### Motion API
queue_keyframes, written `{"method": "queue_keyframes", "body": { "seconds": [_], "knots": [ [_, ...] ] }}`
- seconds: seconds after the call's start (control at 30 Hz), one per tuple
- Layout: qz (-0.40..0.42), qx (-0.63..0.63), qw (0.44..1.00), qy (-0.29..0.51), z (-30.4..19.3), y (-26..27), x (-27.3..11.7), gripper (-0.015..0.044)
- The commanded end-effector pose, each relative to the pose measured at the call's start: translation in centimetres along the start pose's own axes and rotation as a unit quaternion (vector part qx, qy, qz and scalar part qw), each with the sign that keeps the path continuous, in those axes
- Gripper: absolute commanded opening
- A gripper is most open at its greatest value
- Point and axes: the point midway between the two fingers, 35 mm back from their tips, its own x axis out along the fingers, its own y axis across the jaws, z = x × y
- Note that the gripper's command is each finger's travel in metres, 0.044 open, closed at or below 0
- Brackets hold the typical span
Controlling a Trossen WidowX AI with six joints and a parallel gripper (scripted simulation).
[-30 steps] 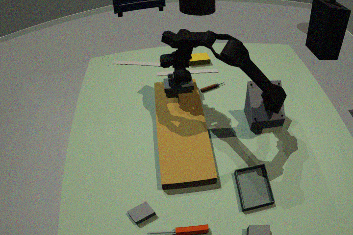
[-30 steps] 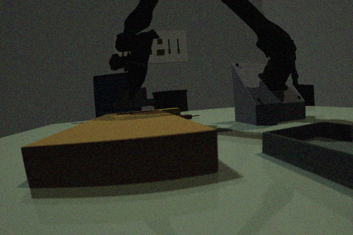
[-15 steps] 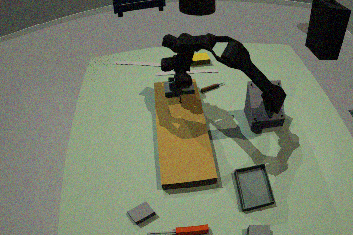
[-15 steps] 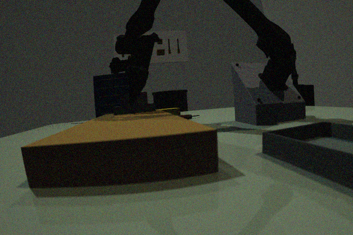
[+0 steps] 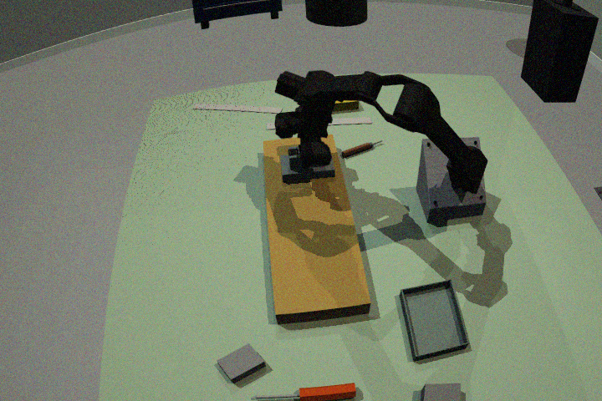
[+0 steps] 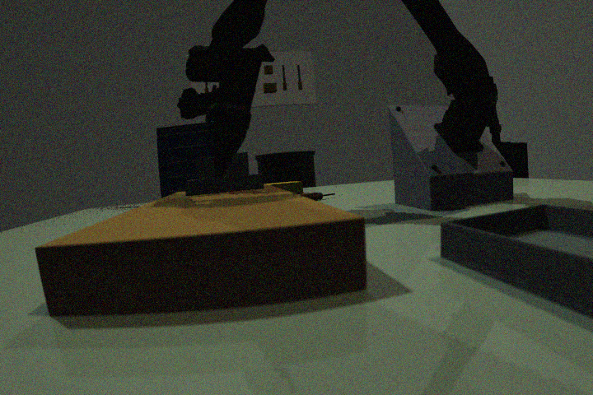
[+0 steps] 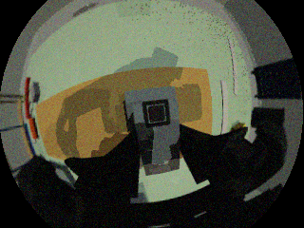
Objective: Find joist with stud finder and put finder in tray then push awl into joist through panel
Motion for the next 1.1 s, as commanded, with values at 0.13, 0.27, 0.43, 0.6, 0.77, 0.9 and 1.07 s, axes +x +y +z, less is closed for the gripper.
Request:
{"method": "queue_keyframes", "body": {
  "seconds": [0.13, 0.27, 0.43, 0.6, 0.77, 0.9, 1.07],
  "knots": [
    [0.004, -0.001, 1.0, 0.0, 0.1, 3.2, 0.1, 0.0],
    [0.004, 0.0, 1.0, 0.0, 0.0, 4.8, 0.1, 0.0],
    [0.005, 0.0, 1.0, 0.0, 0.0, 6.8, 0.1, 0.0],
    [0.006, 0.0, 1.0, 0.0, 0.0, 8.8, 0.1, 0.0],
    [0.006, 0.001, 1.0, 0.0, 0.0, 10.8, 0.1, 0.0],
    [0.007, 0.001, 1.0, 0.0, 0.1, 12.4, 0.1, 0.0],
    [0.007, 0.001, 1.0, 0.0, 0.1, 14.4, 0.1, 0.0]
  ]
}}
